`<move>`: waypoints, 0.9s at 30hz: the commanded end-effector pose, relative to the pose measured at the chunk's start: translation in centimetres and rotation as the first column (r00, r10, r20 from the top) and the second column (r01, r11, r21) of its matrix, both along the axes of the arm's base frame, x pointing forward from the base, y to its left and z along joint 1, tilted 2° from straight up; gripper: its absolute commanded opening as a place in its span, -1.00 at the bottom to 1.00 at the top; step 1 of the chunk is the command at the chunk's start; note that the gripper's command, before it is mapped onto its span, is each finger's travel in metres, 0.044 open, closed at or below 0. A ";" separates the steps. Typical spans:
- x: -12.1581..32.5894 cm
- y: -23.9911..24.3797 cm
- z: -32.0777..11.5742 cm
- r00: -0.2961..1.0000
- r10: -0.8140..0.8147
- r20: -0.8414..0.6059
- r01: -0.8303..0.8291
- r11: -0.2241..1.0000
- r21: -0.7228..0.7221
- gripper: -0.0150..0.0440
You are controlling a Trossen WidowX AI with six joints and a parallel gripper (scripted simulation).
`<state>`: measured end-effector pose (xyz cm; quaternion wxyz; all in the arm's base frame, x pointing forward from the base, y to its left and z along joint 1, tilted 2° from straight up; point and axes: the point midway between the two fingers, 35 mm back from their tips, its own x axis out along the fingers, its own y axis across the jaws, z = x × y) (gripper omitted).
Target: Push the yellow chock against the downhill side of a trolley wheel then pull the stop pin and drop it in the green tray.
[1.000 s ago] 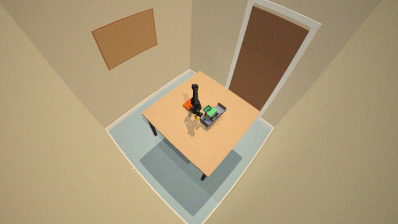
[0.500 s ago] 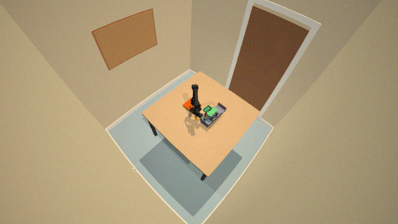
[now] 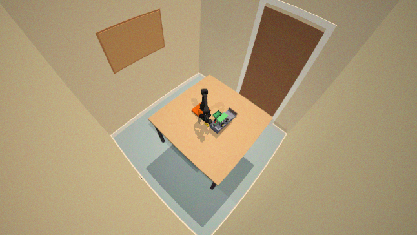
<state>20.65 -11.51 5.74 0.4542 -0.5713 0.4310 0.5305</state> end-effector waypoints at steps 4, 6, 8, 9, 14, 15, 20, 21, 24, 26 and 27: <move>-0.2 0.0 -1.2 1.000 -0.002 -0.012 0.002 1.000 0.001 0.15; -0.2 0.0 -1.2 1.000 -0.002 -0.012 0.002 1.000 0.001 0.15; 0.0 0.0 -0.9 1.000 0.000 -0.003 0.000 1.000 0.002 0.06; 0.0 0.0 -0.9 1.000 0.000 -0.003 0.000 1.000 0.002 -0.03; 0.0 0.0 -0.9 1.000 0.000 -0.003 0.000 1.000 0.002 -0.27; 0.0 0.0 -0.9 1.000 0.000 -0.003 0.000 1.000 0.002 -0.29; 0.0 0.0 -0.9 1.000 0.000 -0.003 0.000 1.000 0.002 -0.41; 0.0 0.0 -0.8 1.000 0.000 -0.004 0.000 1.000 0.002 -0.49; -0.1 0.0 0.2 1.000 -0.001 -0.008 0.001 1.000 0.001 -0.49; -0.3 0.2 1.0 1.000 -0.001 -0.011 0.001 1.000 0.001 -0.49; -0.5 0.2 1.3 1.000 -0.001 -0.012 0.001 1.000 0.001 -0.49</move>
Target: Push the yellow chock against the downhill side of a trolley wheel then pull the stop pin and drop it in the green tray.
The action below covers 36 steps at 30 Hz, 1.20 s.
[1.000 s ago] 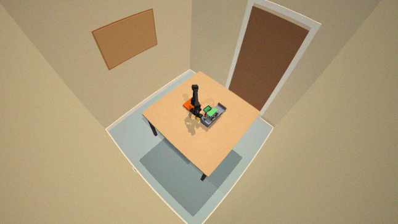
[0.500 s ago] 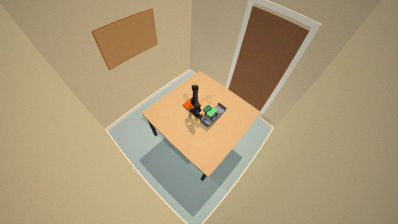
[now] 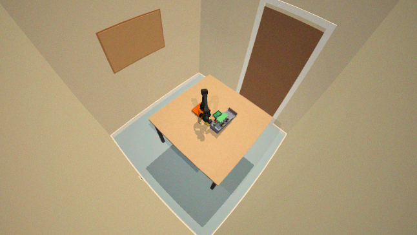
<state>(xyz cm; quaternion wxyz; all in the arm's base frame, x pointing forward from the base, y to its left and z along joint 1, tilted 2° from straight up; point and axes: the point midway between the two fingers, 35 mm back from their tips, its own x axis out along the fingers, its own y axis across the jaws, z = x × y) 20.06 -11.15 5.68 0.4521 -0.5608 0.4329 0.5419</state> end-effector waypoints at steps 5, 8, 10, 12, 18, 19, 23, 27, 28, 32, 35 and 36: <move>-0.2 0.1 2.9 1.000 -0.003 0.016 0.003 1.000 -0.014 -0.49; -0.3 0.2 3.8 1.000 -0.003 0.015 0.003 1.000 -0.014 -0.49; -0.4 0.2 4.4 1.000 -0.003 0.015 0.003 1.000 -0.014 -0.49; -0.5 0.3 5.0 1.000 -0.003 0.015 0.003 1.000 -0.014 -0.49; -0.6 0.3 6.8 1.000 -0.003 0.015 0.003 1.000 -0.014 -0.49; -0.7 0.3 7.1 1.000 -0.003 0.015 0.003 1.000 -0.014 -0.49; -0.7 0.3 8.3 1.000 -0.003 0.015 0.003 1.000 -0.014 -0.49; -0.7 0.3 9.5 1.000 -0.003 0.015 0.003 1.000 -0.014 -0.49; -0.7 0.3 9.8 1.000 -0.003 0.015 0.003 1.000 -0.014 -0.49; -0.6 0.2 11.1 1.000 -0.003 0.016 0.003 1.000 -0.014 -0.49; -0.6 0.1 11.9 1.000 -0.003 0.016 0.003 1.000 -0.015 -0.49; -0.6 0.1 12.2 1.000 -0.003 0.016 0.003 1.000 -0.015 -0.49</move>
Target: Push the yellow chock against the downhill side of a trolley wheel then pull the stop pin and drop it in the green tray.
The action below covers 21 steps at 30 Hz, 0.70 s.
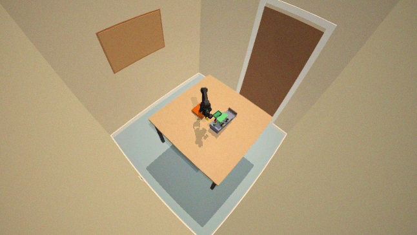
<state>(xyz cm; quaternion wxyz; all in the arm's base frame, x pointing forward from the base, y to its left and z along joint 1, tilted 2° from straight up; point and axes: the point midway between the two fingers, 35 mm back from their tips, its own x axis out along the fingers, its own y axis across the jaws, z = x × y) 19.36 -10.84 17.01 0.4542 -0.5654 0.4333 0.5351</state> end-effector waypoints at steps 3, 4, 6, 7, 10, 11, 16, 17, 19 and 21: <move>0.2 -0.4 1.8 1.000 0.002 0.001 -0.002 1.000 -0.006 -0.49; 0.3 -0.4 2.1 1.000 0.002 0.001 -0.002 1.000 -0.007 -0.49; 0.3 -0.5 2.4 1.000 0.002 0.002 -0.002 1.000 -0.007 -0.49; 0.3 -0.5 2.4 1.000 0.002 0.002 -0.002 1.000 -0.007 -0.49; 0.3 -0.5 2.4 1.000 0.002 0.002 -0.002 1.000 -0.007 -0.49; 0.3 -0.5 2.4 1.000 0.002 0.002 -0.002 1.000 -0.007 -0.49; 0.3 -0.5 2.4 0.994 -0.109 0.003 0.109 0.994 0.000 -0.49; 0.3 -0.5 2.4 0.990 -0.143 0.003 0.143 0.990 0.002 -0.49; 0.3 -0.5 2.4 0.978 -0.210 0.003 0.210 0.978 0.006 -0.49; 0.3 -0.5 2.4 0.961 -0.275 0.003 0.275 0.961 0.010 -0.49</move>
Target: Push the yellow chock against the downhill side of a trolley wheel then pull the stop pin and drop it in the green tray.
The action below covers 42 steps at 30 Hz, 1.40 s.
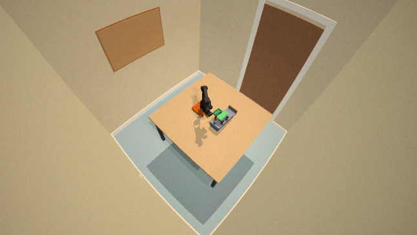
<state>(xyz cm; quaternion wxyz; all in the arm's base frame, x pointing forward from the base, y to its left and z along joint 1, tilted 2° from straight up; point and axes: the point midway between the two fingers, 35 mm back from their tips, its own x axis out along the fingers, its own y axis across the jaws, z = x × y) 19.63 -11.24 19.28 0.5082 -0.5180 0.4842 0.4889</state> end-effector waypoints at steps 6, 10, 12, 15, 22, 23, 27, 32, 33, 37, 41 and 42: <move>0.0 -0.1 0.1 0.960 -0.279 0.001 0.279 0.960 0.011 -0.49; 0.0 -0.1 0.1 0.914 -0.405 0.000 0.405 0.914 0.019 -0.49; 0.0 -0.1 0.1 0.885 -0.466 -0.001 0.465 0.885 0.022 -0.49; 0.0 -0.1 0.1 0.834 -0.552 -0.003 0.552 0.833 0.028 -0.49; 0.0 -0.1 0.1 0.680 -0.733 -0.009 0.733 0.679 0.039 -0.49; 0.0 -0.1 0.1 0.654 -0.756 -0.011 0.756 0.654 0.040 -0.49; 0.0 -0.1 0.1 0.545 -0.838 -0.016 0.838 0.544 0.046 -0.49; 0.0 -0.1 0.1 0.394 -0.919 -0.023 0.918 0.392 0.052 -0.49; 0.0 -0.1 0.1 0.362 -0.932 -0.025 0.931 0.360 0.053 -0.49; 0.0 -0.1 0.1 0.231 -0.972 -0.031 0.972 0.229 0.056 -0.49; 0.0 -0.1 0.1 0.148 -0.988 -0.036 0.988 0.145 0.058 -0.49; 0.0 -0.1 0.1 0.148 -0.988 -0.036 0.988 0.145 0.058 -0.49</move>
